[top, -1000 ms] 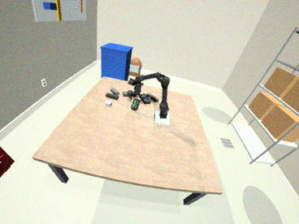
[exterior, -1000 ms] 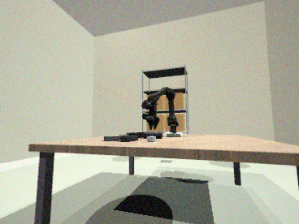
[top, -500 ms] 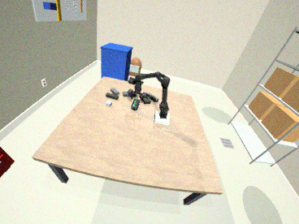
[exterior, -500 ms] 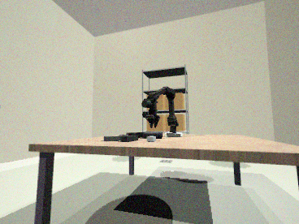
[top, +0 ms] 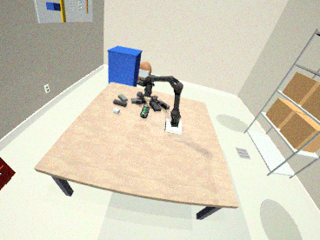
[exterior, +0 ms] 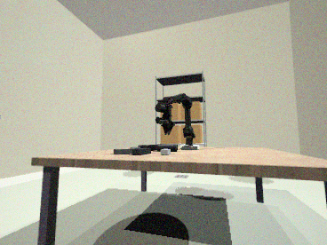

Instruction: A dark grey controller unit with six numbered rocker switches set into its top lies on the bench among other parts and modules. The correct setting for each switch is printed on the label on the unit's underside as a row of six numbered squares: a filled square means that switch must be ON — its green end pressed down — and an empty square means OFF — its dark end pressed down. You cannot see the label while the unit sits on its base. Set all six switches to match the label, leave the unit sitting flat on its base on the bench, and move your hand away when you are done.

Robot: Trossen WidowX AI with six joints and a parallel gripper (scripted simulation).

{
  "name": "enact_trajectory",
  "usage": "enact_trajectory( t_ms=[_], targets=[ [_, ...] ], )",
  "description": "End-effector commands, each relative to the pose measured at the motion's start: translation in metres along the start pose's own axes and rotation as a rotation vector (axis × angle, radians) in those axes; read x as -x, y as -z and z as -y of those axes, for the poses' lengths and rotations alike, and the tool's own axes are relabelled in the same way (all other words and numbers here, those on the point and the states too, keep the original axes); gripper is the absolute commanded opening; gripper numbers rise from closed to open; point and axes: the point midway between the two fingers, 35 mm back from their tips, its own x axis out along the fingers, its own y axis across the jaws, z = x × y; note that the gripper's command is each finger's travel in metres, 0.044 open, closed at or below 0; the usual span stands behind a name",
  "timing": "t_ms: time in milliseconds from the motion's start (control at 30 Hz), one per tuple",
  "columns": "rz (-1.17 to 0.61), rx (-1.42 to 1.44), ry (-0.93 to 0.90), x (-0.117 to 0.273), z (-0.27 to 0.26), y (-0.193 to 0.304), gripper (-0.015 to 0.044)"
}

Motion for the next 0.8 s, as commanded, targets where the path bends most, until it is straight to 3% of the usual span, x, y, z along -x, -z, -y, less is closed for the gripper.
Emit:
enact_trajectory(
  t_ms=[0, 233, 567, 767],
  targets=[
    [0.0, 0.005, 0.001, 0.0006, 0.0, -0.0001, 0.0177],
    [0.0, 0.005, 0.001, 0.0006, 0.0, -0.0001, 0.0],
    [0.0, 0.005, 0.001, 0.0006, 0.0, -0.0001, 0.0],
    [0.0, 0.0, 0.0, 0.0003, -0.0002, 0.0, 0.0157]
  ],
)
